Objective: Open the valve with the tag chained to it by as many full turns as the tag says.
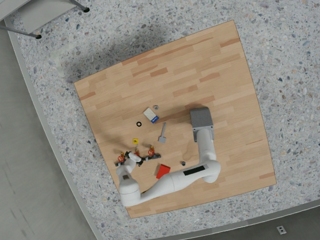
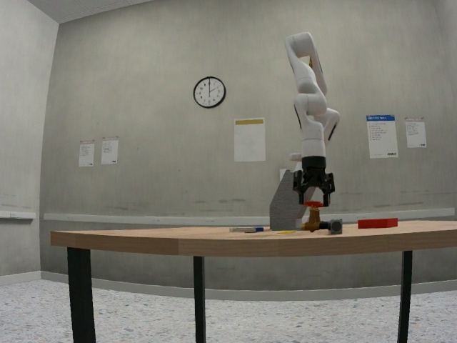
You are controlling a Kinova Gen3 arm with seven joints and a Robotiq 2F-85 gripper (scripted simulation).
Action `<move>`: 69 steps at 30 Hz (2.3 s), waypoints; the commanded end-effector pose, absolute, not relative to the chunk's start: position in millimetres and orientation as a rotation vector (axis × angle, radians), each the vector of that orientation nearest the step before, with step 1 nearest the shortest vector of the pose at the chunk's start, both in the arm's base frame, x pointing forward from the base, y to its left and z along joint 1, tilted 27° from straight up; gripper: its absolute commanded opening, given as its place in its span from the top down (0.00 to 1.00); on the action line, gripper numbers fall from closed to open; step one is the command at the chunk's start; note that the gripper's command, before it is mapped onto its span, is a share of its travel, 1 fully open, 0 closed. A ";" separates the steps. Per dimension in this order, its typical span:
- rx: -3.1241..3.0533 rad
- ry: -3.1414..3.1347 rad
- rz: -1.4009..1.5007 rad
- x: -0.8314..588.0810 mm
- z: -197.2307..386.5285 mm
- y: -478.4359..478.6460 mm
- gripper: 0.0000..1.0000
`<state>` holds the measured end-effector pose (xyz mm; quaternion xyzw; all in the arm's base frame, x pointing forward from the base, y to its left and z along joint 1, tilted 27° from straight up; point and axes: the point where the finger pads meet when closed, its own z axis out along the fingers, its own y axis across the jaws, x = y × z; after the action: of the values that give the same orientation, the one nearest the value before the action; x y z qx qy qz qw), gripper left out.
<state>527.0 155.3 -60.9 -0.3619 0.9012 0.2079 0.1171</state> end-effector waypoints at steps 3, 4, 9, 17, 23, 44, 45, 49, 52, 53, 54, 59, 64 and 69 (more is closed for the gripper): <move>-0.701 2.805 0.651 527.8 -60.2 154.7 0.00; -0.627 2.833 0.660 527.8 -60.2 154.7 0.00; -0.233 2.947 0.701 527.8 -60.2 154.7 0.00; 0.270 3.017 0.735 527.8 -60.2 154.7 0.00; 0.763 3.008 0.750 527.8 -60.1 154.7 0.00; 1.861 2.697 0.713 527.8 -60.1 154.7 0.00; 1.893 2.681 0.710 527.8 -60.1 154.7 0.00; 1.949 2.651 0.705 527.8 -60.1 154.7 0.00; 2.016 2.615 0.698 527.8 -60.1 154.7 0.00; 2.034 2.605 0.696 527.8 -60.1 154.7 0.00; 2.050 2.596 0.695 527.8 -60.1 154.7 0.00; 2.101 2.566 0.689 527.8 -60.1 154.7 0.00; 2.114 2.558 0.688 527.8 -60.1 154.7 0.00; 2.118 2.555 0.688 527.8 -60.1 154.7 0.00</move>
<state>526.9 155.3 -61.0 0.6199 0.7483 0.2007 -0.1245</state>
